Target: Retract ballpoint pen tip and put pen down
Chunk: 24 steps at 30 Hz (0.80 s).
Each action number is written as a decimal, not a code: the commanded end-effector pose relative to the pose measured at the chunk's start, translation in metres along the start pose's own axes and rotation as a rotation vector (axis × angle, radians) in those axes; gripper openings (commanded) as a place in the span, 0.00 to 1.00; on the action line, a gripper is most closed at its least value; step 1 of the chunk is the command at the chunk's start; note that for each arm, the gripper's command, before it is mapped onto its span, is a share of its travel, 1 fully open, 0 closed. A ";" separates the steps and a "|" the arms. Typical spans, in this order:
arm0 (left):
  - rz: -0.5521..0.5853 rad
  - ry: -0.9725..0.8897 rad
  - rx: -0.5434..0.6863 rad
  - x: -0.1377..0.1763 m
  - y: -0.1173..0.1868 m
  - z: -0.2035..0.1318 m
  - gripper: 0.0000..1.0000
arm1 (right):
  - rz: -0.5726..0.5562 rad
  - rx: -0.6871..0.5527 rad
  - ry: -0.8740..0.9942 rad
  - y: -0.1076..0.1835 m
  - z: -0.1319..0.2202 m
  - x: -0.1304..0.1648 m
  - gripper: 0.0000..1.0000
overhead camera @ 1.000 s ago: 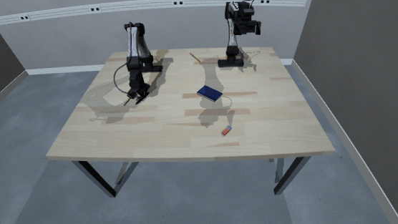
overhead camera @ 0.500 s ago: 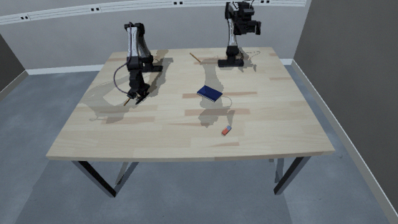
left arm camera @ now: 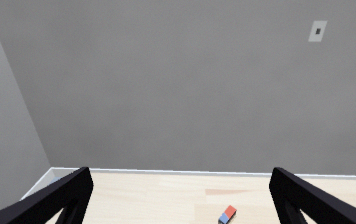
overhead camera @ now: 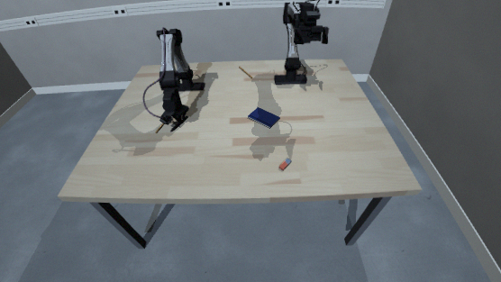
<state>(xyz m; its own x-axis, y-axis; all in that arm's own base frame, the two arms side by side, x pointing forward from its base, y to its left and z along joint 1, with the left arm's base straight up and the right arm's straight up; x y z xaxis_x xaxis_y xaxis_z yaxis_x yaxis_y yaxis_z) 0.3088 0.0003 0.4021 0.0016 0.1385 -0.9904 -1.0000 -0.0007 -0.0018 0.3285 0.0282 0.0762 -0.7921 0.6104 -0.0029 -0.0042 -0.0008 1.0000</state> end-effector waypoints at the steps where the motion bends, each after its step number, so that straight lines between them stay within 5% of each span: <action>1: -0.012 0.002 -0.006 -0.009 0.002 0.001 1.00 | -0.034 -0.024 0.011 0.008 0.005 -0.003 0.14; 24: -0.012 0.002 -0.006 -0.009 0.002 0.001 1.00 | -0.041 -0.035 0.009 0.036 0.003 -0.006 0.14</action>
<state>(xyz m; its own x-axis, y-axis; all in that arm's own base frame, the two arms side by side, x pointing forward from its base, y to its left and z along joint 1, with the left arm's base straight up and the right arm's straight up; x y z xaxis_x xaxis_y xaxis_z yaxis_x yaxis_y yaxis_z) 0.3088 0.0003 0.4021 0.0016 0.1385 -0.9904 -1.0000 -0.0007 -0.0018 0.3291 0.0282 0.0893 -0.7927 0.6096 -0.0067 -0.0094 -0.0012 1.0000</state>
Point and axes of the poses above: on each arm, the point where the finger pads meet when closed, its own y axis back along the fingers, its own z axis across the jaws, x = y × z, the point moved 7 cm from there along y, back along the fingers, and after that the axes turned 8 degrees about -y, right-handed, at the moved point
